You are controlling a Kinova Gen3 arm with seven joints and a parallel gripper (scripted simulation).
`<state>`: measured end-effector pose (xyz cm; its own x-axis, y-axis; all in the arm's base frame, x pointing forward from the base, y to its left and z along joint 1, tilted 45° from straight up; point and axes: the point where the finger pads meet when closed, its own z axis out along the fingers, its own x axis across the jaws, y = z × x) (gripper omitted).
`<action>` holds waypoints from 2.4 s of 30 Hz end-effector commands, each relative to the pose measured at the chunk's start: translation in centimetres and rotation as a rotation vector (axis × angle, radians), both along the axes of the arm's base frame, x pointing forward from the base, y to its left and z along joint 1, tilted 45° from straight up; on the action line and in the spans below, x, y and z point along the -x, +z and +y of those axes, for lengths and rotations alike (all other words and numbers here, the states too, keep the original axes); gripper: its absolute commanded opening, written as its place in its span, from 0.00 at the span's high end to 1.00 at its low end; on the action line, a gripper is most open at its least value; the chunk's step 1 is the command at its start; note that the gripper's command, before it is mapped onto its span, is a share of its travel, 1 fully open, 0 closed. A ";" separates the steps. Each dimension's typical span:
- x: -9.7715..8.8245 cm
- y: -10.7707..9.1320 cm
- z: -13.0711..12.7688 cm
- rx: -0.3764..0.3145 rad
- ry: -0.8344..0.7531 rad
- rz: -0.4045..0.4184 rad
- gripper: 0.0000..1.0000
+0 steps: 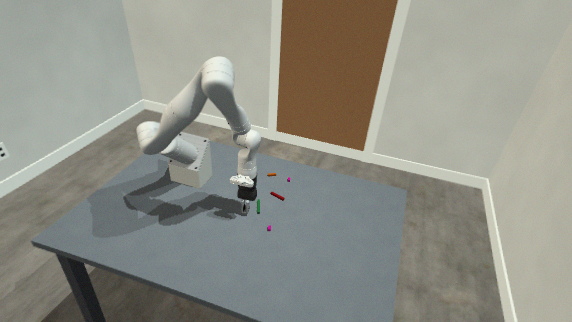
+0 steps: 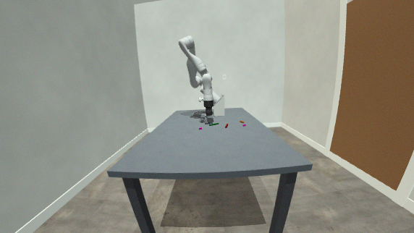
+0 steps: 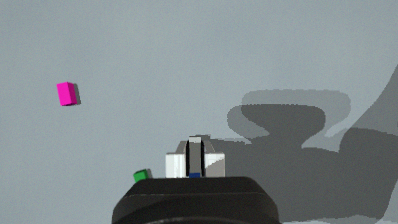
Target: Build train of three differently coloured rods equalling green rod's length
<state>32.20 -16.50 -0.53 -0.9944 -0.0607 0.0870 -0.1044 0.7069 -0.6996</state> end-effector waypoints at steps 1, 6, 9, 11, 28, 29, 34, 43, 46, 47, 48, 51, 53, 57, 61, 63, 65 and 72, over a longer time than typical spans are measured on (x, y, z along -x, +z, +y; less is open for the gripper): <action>0.0 0.0 0.1 -0.001 0.001 -0.001 0.76; -0.1 0.0 0.0 -0.001 0.001 -0.001 0.76; -0.1 0.0 0.0 -0.001 0.001 -0.001 0.76; -0.1 0.0 0.0 -0.001 0.001 -0.001 0.76; -0.1 0.0 0.0 -0.001 0.001 -0.001 0.76; -0.1 0.0 0.0 -0.001 0.001 -0.001 0.76; -0.1 0.0 0.0 -0.001 0.001 -0.001 0.76; -0.1 -0.1 -0.1 -0.001 0.001 -0.001 0.76; -0.1 -0.3 -0.3 -0.001 0.001 -0.001 0.76; -0.1 -0.3 -0.4 -0.001 0.001 -0.001 0.76; -0.1 -0.3 -0.4 -0.001 0.001 -0.001 0.76; -0.1 -0.5 -0.5 -0.001 0.001 -0.001 0.76; -0.1 -0.6 -0.6 -0.001 0.001 -0.001 0.76; -0.1 -0.8 -0.8 -0.001 0.001 -0.001 0.76; -0.1 -0.8 -0.9 -0.001 0.001 -0.001 0.76; -0.1 -0.8 -0.9 -0.001 0.001 -0.001 0.76; -0.1 -0.8 -0.9 -0.001 0.001 -0.001 0.76; -0.1 -0.8 -0.9 -0.001 0.001 -0.001 0.76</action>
